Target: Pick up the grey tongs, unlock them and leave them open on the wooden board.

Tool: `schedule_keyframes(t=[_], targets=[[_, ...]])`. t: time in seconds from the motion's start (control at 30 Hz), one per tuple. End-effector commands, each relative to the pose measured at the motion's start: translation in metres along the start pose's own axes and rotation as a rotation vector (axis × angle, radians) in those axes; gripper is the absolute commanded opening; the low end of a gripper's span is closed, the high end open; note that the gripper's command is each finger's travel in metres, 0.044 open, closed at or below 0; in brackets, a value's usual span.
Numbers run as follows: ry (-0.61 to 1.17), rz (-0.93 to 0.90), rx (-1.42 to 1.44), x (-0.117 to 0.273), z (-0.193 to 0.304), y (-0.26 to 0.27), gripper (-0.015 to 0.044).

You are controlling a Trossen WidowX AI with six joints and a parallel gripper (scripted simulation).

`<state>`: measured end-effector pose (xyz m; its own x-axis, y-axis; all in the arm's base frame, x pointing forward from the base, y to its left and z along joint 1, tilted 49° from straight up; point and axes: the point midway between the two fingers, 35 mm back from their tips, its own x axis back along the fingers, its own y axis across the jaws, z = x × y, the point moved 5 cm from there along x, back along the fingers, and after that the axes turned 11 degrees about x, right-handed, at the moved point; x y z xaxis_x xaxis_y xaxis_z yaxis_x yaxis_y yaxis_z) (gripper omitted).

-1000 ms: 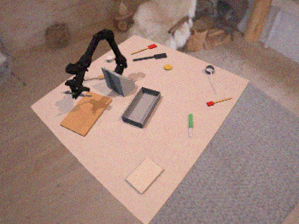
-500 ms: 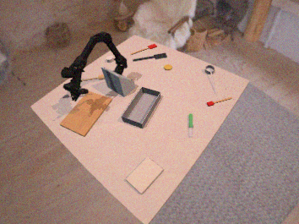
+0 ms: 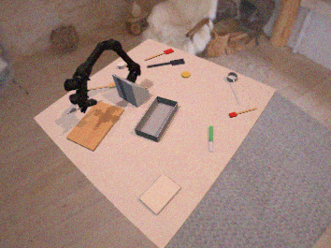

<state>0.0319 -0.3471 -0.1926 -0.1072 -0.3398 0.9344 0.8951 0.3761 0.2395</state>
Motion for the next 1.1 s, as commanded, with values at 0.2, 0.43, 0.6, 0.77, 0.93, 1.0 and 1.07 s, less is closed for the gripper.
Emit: schedule_keyframes(t=[0.2, 0.43, 0.6, 0.77, 0.93, 1.0, 1.07], targets=[[0.110, -0.010, 0.011, 0.0021, -0.0067, -0.0001, -0.0150], [0.197, -0.023, 0.015, 0.0027, -0.0072, 0.0016, -0.0150], [0.260, -0.033, 0.019, 0.0038, -0.0071, 0.0032, -0.0150], [0.320, -0.042, 0.022, 0.0054, -0.0066, 0.0049, -0.0150], [0.377, -0.050, 0.026, 0.0075, -0.0058, 0.0067, -0.0150], [0.400, -0.054, 0.028, 0.0084, -0.0053, 0.0074, -0.0150], [0.421, -0.057, 0.030, 0.0093, -0.0049, 0.0082, -0.0150]])
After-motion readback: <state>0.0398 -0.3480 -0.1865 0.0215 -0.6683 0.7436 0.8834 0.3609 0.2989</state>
